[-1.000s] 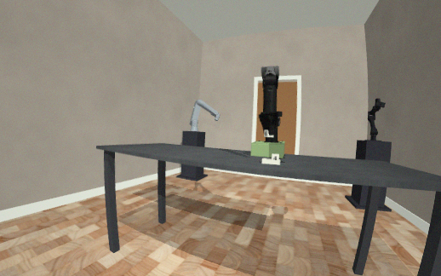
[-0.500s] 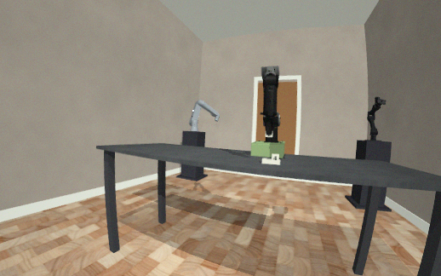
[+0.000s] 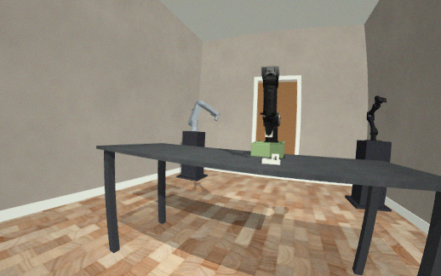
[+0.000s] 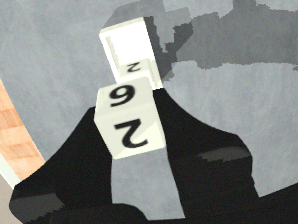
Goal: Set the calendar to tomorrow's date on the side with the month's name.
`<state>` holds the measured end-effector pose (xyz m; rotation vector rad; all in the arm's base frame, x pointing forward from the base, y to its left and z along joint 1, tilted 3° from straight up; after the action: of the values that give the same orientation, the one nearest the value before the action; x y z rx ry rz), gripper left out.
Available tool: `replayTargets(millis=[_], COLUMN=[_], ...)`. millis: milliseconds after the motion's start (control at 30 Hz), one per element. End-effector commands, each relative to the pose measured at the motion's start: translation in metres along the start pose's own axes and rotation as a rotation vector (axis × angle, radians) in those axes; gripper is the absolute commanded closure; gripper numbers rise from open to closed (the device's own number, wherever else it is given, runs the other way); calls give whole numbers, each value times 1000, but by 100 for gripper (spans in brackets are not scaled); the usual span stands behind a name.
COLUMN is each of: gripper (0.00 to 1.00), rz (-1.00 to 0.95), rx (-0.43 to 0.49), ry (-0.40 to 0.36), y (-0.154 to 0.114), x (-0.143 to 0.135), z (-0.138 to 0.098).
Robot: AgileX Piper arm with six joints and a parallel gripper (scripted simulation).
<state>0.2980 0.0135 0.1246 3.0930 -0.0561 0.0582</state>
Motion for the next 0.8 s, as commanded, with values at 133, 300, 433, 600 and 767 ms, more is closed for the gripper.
replayTargets(millis=[133,300,433,600,767], gripper=[67,67,67,67,67], rz=[-1,-2,-2,-1,-1], rx=[-1,-1,-1,-1,-1], ry=[2,0,-3,-3,-3], y=[0,0,0,0,0], x=[0,-1,-1,-1,-1], z=[-1,1,7,16,36])
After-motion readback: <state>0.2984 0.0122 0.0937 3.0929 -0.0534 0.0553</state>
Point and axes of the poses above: the point where the finger pads meet when closed, its own z axis out along the fingers, its own x axis across the jaws, y = z × x, the point moved 7 cm from there along -z, back along the fingers, and after that the axes turned 5 degrees about z, right-handed, at the moved point
